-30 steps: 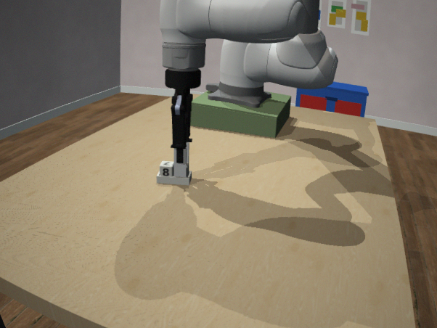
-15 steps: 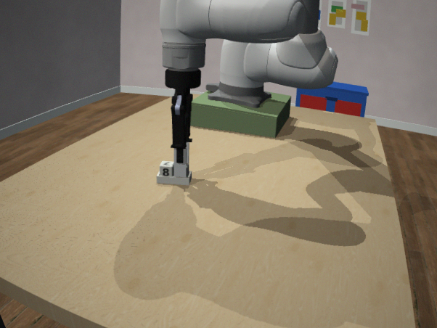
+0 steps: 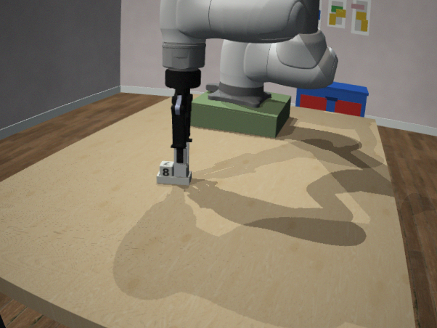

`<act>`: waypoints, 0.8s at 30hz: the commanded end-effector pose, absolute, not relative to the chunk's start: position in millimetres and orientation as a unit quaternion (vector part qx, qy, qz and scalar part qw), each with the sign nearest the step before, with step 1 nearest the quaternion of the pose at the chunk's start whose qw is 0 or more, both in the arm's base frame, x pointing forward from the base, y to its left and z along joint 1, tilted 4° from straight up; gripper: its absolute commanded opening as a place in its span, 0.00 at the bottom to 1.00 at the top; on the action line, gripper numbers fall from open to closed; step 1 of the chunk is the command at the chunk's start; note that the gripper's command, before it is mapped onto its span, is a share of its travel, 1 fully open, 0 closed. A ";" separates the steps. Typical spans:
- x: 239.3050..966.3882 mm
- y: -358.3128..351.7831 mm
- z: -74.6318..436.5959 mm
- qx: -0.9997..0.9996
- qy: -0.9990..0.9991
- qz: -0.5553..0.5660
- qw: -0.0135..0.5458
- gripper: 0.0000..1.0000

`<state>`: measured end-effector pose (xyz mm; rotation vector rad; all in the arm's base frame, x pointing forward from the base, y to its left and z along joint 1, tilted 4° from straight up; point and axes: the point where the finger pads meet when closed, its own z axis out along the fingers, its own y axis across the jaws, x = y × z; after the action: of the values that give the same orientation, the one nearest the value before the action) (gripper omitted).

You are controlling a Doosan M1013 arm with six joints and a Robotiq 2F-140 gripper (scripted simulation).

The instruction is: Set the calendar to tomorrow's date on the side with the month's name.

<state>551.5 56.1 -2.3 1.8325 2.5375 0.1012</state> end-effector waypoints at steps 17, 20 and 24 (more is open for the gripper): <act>547.7 52.3 80.6 0.585 0.810 0.032 0.005 0.16; 547.1 51.6 93.4 0.585 0.810 0.032 0.005 0.16; 546.9 51.5 97.4 0.585 0.810 0.032 0.005 0.16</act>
<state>547.0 51.5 96.6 1.8326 2.5375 0.1012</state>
